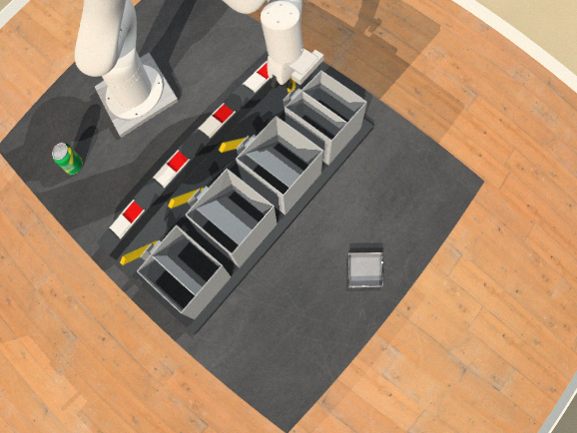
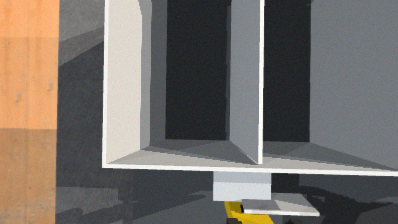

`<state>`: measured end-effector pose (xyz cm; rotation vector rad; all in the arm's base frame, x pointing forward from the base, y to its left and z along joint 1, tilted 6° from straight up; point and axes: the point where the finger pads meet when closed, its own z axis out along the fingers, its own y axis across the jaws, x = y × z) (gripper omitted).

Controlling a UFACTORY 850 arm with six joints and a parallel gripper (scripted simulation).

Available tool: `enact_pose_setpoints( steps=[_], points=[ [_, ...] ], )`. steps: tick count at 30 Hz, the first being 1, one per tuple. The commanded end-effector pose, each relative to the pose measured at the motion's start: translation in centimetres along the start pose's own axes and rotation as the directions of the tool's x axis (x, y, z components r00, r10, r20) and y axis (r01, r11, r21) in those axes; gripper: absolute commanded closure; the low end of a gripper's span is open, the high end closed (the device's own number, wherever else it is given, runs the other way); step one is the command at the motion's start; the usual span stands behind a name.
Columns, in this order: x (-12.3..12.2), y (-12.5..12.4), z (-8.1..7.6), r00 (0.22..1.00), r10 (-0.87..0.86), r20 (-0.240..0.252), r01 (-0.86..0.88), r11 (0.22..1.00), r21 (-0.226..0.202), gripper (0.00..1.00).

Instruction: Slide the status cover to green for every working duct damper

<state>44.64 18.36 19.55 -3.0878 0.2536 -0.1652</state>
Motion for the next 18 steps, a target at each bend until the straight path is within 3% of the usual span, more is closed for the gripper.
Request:
enact_pose_setpoints(
  steps=[1,18],
  points=[
    [0.07,-0.05,-0.06,1.0,0.0,-0.002,0.0,1.0,0.001,0.81],
    [0.06,0.06,-0.06,1.0,0.0,-0.001,0.0,1.0,0.012,0.81]
  ],
)
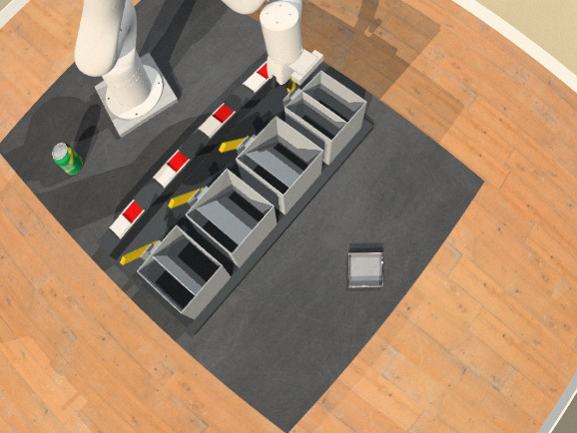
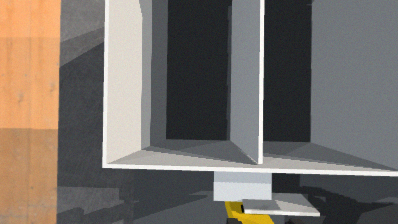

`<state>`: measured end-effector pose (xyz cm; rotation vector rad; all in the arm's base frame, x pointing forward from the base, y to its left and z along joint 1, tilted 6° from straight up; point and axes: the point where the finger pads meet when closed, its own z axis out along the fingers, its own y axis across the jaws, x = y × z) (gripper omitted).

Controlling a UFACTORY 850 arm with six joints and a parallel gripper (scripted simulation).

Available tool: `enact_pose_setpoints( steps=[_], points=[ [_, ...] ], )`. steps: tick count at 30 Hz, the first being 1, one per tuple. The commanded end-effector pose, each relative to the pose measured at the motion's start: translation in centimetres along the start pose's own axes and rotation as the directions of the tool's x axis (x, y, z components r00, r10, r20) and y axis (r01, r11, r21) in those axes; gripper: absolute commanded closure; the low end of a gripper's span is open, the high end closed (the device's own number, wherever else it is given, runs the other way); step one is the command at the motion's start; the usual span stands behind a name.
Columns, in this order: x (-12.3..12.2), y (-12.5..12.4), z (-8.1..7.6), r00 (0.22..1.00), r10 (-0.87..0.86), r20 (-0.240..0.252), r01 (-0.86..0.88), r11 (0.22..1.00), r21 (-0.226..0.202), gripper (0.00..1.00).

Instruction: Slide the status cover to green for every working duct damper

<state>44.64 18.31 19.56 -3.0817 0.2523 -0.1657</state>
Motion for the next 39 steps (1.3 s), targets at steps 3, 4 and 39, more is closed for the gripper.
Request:
enact_pose_setpoints(
  steps=[3,4,39],
  points=[
    [0.1,0.0,0.0,1.0,0.0,-0.001,0.0,1.0,0.007,0.81],
    [0.1,0.1,0.0,1.0,0.0,-0.001,0.0,1.0,0.01,0.81],
    [0.1,1.4,0.1,1.0,0.0,-0.002,0.0,0.989,0.146,0.81]
  ],
)
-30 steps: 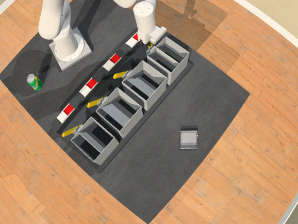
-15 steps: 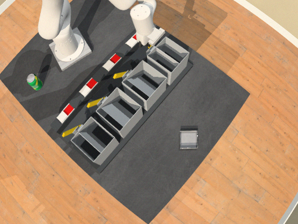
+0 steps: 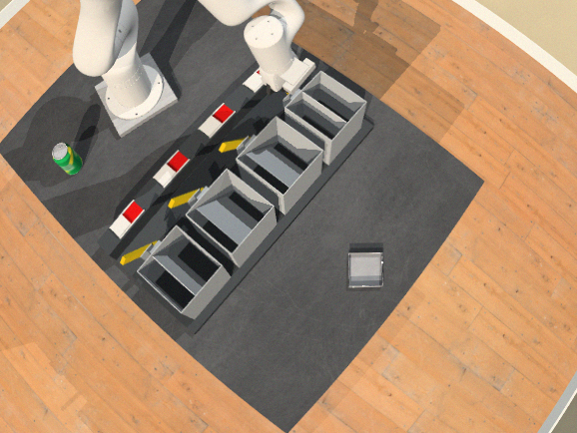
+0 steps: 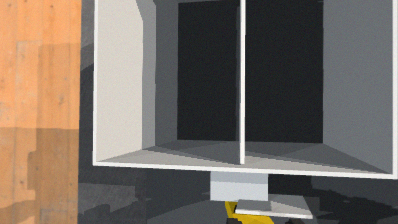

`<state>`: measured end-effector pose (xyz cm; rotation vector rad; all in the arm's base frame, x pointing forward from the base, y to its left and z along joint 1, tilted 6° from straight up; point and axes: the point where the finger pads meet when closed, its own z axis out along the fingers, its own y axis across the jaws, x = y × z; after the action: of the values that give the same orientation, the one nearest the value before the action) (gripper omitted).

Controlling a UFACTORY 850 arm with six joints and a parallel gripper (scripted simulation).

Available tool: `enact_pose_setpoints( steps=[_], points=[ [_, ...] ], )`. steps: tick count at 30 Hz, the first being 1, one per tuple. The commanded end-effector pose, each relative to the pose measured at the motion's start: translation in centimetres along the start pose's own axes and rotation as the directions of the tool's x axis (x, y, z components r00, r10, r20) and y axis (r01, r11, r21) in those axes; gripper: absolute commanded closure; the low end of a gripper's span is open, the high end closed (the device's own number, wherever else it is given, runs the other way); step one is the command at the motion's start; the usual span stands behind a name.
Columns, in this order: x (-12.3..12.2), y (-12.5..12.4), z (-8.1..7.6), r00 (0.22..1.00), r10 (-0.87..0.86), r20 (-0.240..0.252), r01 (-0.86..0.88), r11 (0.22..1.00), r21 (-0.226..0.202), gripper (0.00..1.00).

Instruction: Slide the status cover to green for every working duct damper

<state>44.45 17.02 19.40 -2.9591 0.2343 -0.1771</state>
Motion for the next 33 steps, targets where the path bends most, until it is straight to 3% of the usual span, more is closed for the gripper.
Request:
enact_pose_setpoints(
  steps=[1,33],
  points=[
    [0.1,0.2,0.0,1.0,-0.001,0.001,0.001,1.0,0.029,0.81],
    [0.0,2.0,0.2,1.0,-0.001,0.001,0.001,0.977,0.214,0.81]
  ],
)
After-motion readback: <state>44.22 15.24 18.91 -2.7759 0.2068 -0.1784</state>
